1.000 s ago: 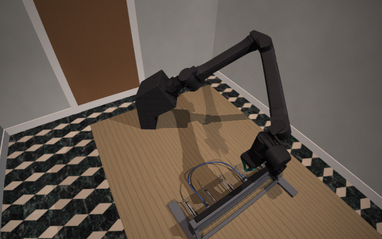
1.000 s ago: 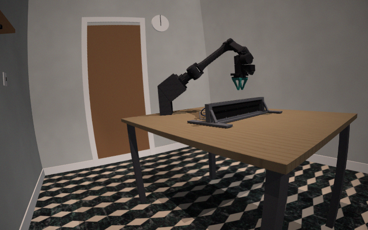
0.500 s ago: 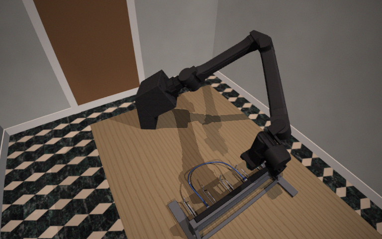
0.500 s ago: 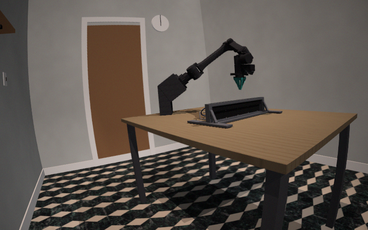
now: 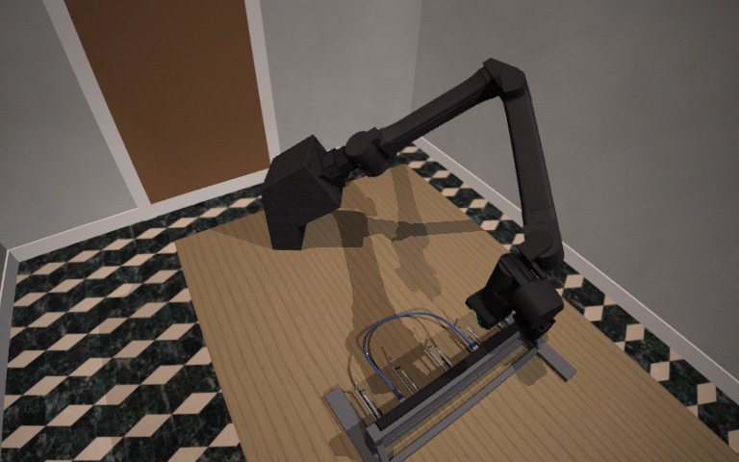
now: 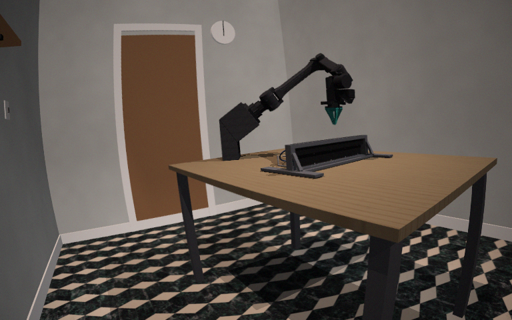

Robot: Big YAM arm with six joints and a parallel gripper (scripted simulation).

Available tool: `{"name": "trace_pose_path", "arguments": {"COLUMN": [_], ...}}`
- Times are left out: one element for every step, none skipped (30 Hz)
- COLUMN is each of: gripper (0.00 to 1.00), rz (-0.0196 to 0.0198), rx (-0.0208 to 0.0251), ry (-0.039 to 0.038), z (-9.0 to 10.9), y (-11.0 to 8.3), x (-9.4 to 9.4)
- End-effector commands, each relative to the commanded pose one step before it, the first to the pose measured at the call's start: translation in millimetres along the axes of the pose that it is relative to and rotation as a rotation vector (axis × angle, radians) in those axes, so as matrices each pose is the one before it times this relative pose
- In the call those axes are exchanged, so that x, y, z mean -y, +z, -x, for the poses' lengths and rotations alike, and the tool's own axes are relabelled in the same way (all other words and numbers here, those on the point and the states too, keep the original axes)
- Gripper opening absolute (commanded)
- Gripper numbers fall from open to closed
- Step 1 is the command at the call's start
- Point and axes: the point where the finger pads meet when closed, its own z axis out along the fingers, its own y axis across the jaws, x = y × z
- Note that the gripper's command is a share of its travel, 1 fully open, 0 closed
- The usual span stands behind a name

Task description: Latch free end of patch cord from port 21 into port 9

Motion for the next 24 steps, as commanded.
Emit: {"name": "trace_pose_path", "arguments": {"gripper": [0.00, 0.00, 0.00, 0.00, 0.00, 0.00, 0.00, 0.00, 0.00, 0.00, 0.00, 0.00, 0.00, 0.00, 0.00, 0.00, 0.00, 0.00, 0.00, 0.00, 0.00, 0.00, 0.00, 0.00], "rz": [-0.01886, 0.00017, 0.00016, 0.00016, 0.00016, 0.00015, 0.00015, 0.00015, 0.00015, 0.00015, 0.00015, 0.00000, 0.00000, 0.00015, 0.00014, 0.00014, 0.00014, 0.00014, 0.00014, 0.00014, 0.00014, 0.00014, 0.00014, 0.00014], "rx": [0.04364, -0.00110, -0.00107, -0.00104, -0.00102, -0.00100, -0.00098, -0.00096, -0.00095, -0.00094, -0.00093, 0.00000, 0.00000, -0.00092, -0.00092, -0.00091, -0.00091, -0.00090, -0.00090, -0.00090, -0.00089, -0.00089, -0.00089, -0.00089], "ry": [-0.00103, 0.00150, 0.00145, 0.00141, 0.00137, 0.00134, 0.00131, 0.00129, 0.00127, 0.00126, 0.00124, 0.00000, 0.00000, 0.00123, 0.00122, 0.00121, 0.00121, 0.00120, 0.00120, 0.00119, 0.00119, 0.00118, 0.00118, 0.00118], "z": [12.76, -0.64, -0.62, -0.60, -0.58, -0.57, -0.55, -0.54, -0.53, -0.53, -0.52, 0.00, 0.00, -0.51, -0.51, -0.51, -0.50, -0.50, -0.50, -0.49, -0.49, -0.49, -0.49, -0.49], "y": [-24.39, 0.41, 0.39, 0.39, 0.38, 0.37, 0.36, 0.36, 0.36, 0.35, 0.35, 0.00, 0.00, 0.35, 0.34, 0.34, 0.34, 0.34, 0.34, 0.34, 0.34, 0.33, 0.33, 0.33], "x": [5.58, 0.43, 0.42, 0.41, 0.41, 0.40, 0.39, 0.39, 0.38, 0.38, 0.38, 0.00, 0.00, 0.38, 0.37, 0.37, 0.37, 0.37, 0.37, 0.37, 0.37, 0.36, 0.36, 0.36]}}
